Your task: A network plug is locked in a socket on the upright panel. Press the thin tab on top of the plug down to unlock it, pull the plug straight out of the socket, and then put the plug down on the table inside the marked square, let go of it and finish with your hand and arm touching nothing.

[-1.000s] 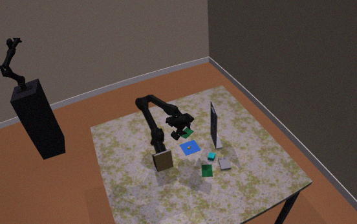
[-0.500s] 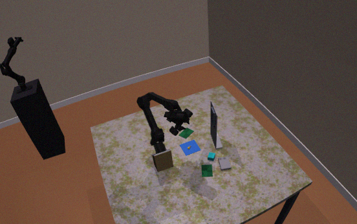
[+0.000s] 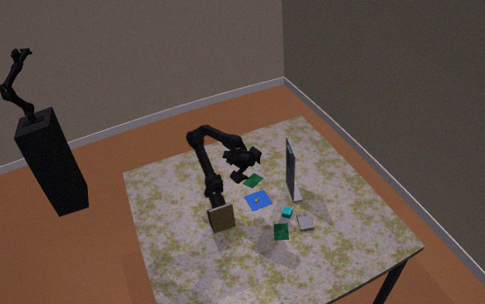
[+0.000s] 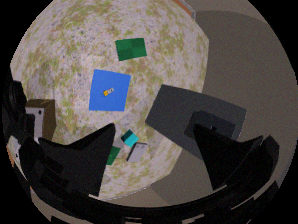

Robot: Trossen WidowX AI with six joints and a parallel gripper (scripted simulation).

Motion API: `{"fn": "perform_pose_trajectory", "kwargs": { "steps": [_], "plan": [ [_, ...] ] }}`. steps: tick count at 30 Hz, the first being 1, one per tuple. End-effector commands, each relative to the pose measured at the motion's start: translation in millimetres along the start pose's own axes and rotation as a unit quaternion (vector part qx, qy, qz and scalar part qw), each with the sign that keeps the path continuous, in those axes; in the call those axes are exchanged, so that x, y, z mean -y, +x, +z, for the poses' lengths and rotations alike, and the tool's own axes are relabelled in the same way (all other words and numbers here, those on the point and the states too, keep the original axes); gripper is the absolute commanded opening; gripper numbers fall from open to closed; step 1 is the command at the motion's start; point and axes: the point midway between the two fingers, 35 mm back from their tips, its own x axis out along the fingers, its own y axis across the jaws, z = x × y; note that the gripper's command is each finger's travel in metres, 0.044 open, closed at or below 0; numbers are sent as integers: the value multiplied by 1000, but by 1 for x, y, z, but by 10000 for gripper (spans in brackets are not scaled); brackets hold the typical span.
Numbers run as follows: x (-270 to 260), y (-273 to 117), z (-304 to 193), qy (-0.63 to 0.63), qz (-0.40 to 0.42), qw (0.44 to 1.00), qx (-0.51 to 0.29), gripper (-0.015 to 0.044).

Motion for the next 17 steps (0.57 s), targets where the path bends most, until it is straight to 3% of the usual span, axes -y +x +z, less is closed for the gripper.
{"fn": "perform_pose_trajectory", "kwargs": {
  "steps": [1, 17],
  "plan": [
    [-1, 0, 0, -2, 2, 1000, 0, 440],
    [-1, 0, 0, -2, 2, 1000, 0, 440]
  ]
}}
